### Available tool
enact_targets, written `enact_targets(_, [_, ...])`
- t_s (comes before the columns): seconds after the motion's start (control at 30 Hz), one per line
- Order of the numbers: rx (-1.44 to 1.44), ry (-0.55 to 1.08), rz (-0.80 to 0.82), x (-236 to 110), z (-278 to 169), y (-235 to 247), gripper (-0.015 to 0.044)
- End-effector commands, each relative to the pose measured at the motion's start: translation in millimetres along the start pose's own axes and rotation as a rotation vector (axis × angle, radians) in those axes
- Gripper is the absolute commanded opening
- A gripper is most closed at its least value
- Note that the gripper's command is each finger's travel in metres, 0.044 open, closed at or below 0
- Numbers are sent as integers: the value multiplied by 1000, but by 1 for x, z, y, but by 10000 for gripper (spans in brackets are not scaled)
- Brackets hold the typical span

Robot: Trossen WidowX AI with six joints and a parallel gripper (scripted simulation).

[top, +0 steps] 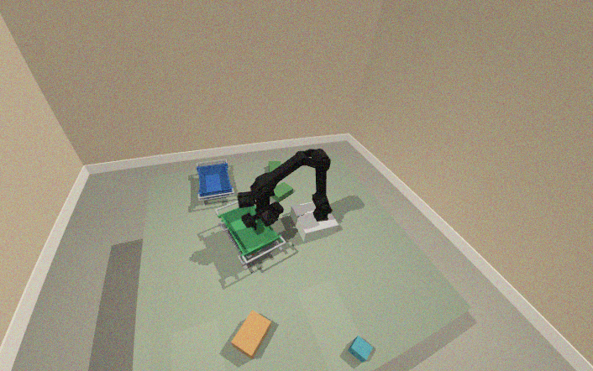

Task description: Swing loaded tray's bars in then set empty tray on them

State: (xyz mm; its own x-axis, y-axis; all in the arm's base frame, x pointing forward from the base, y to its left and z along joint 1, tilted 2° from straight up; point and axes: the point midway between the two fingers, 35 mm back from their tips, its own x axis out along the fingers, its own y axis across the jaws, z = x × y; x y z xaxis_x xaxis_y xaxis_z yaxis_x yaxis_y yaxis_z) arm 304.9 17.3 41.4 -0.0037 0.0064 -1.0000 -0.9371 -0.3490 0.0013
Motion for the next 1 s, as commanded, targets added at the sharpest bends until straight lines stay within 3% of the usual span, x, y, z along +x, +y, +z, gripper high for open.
enact_targets(0.0, [-2,2,4,0,0,1,440])
enact_targets(0.33, [0,0,0,-9,-1,-2,440])
enact_targets(0.97, [-2,2,4,-110,0,-1,440])
